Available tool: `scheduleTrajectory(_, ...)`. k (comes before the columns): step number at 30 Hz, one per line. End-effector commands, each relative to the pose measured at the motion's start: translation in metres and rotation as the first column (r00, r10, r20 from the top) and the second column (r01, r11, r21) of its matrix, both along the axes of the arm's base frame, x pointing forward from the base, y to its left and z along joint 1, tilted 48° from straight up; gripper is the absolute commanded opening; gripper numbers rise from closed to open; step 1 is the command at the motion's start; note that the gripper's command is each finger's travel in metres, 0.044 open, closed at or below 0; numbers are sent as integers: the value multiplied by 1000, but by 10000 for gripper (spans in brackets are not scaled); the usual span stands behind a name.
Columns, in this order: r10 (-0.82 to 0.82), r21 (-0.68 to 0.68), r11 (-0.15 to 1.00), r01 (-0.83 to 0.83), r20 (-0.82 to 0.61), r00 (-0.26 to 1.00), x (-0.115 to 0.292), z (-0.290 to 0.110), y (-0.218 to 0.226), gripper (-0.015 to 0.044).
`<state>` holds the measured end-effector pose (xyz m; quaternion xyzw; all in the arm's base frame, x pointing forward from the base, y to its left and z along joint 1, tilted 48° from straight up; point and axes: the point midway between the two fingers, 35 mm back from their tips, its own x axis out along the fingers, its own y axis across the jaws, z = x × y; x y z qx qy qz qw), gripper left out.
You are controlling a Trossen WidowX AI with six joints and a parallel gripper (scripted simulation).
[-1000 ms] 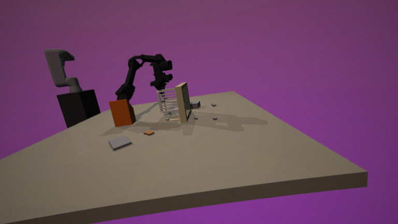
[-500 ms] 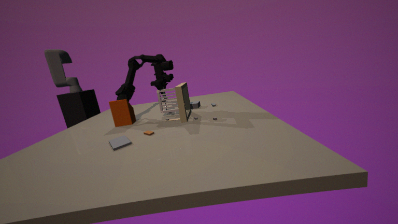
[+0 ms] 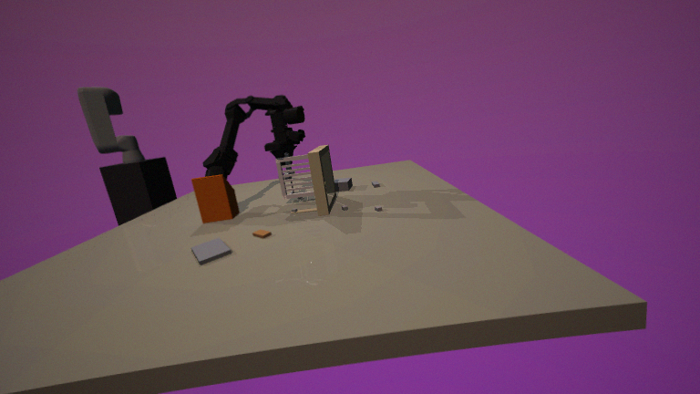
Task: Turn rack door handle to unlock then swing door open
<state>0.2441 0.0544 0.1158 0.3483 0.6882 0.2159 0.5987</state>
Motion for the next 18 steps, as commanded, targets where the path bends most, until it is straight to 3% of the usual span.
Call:
scheduleTrajectory(1, -6, -4, 1000, 6, -1, 1000, 1, 4, -4, 295)
scheduleTrajectory(18, -38, -12, 999, 38, -6, 999, 3, 22, -25, 295)
